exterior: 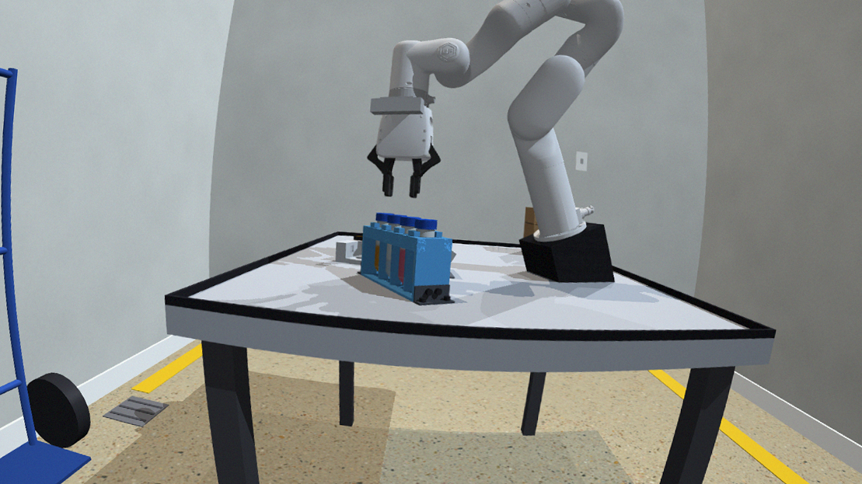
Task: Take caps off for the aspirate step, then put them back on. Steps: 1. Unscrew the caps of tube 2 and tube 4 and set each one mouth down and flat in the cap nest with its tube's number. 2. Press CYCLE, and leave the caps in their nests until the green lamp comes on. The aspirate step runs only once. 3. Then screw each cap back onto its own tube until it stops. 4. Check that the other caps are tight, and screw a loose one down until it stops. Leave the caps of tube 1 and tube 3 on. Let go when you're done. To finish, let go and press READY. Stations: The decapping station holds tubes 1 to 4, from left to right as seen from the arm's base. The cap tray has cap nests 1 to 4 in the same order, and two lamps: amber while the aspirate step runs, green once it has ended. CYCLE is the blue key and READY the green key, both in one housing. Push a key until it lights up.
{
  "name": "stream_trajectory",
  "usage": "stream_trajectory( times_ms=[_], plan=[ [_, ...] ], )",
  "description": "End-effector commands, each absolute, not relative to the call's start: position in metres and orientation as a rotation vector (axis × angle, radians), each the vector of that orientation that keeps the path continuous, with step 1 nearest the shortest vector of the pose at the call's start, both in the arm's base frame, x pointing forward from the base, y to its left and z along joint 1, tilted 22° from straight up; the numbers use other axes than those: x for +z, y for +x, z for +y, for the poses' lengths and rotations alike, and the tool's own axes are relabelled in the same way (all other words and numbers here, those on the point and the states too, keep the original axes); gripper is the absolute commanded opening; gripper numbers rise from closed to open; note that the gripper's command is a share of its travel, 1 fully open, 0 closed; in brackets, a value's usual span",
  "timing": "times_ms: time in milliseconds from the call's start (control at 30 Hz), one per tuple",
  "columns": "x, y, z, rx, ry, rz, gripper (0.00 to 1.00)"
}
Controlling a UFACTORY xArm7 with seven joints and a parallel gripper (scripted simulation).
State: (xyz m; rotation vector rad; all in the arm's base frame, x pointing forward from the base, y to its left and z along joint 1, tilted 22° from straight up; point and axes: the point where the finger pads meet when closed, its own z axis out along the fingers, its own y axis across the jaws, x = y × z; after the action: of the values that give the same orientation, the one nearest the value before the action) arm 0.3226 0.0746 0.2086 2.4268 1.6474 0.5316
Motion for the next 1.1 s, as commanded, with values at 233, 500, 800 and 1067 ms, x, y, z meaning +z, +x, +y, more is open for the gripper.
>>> stream_trajectory(
  times_ms=[233,500,800,1067],
  plan=[
    [0.211,0.318,0.144,0.509,2.481,1.544,0.46],
    [0.211,0.315,0.17,0.509,2.481,1.544,0.46],
    [0.205,0.317,0.17,0.509,2.481,1.544,0.46],
    [0.183,0.327,0.171,0.509,2.481,1.544,0.46]
  ],
)
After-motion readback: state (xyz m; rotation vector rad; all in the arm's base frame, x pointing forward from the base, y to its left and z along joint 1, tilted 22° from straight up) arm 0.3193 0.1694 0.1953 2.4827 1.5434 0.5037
